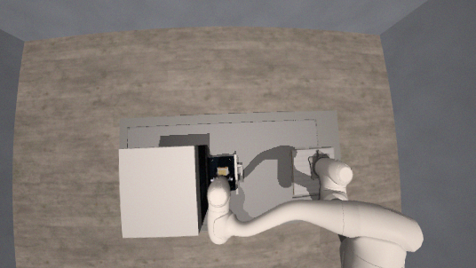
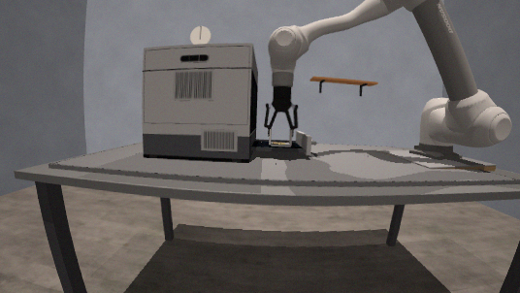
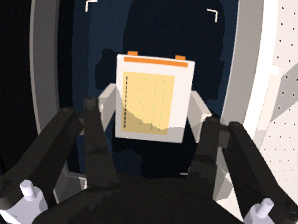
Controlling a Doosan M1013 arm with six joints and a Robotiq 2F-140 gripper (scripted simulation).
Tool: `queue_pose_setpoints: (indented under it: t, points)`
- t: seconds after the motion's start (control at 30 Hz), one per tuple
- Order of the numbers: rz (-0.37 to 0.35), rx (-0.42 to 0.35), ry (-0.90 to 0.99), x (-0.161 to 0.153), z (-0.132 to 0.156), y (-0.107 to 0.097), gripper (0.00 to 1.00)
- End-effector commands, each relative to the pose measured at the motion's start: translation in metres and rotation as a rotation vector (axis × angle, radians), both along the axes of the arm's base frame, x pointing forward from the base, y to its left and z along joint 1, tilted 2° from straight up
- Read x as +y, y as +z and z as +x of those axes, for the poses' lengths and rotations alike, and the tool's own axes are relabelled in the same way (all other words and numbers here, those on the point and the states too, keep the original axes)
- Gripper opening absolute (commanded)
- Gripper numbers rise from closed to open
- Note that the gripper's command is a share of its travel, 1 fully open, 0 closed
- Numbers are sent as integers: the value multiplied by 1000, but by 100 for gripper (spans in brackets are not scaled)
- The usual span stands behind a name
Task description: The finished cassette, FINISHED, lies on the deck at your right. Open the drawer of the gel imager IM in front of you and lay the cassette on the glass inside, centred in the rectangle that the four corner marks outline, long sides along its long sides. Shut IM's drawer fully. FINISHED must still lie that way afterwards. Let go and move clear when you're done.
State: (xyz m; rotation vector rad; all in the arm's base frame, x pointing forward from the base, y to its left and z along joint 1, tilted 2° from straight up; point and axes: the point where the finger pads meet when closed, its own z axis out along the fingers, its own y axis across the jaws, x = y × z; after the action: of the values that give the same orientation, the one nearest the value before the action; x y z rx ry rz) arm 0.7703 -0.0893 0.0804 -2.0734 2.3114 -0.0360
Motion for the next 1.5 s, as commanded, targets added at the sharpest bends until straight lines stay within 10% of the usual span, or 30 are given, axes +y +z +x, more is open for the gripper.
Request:
queue_pose_setpoints:
  t: [0.0,1.47]
  points:
    - [0,0,0,0,0,0,62]
    - [0,0,0,0,-1,28,62]
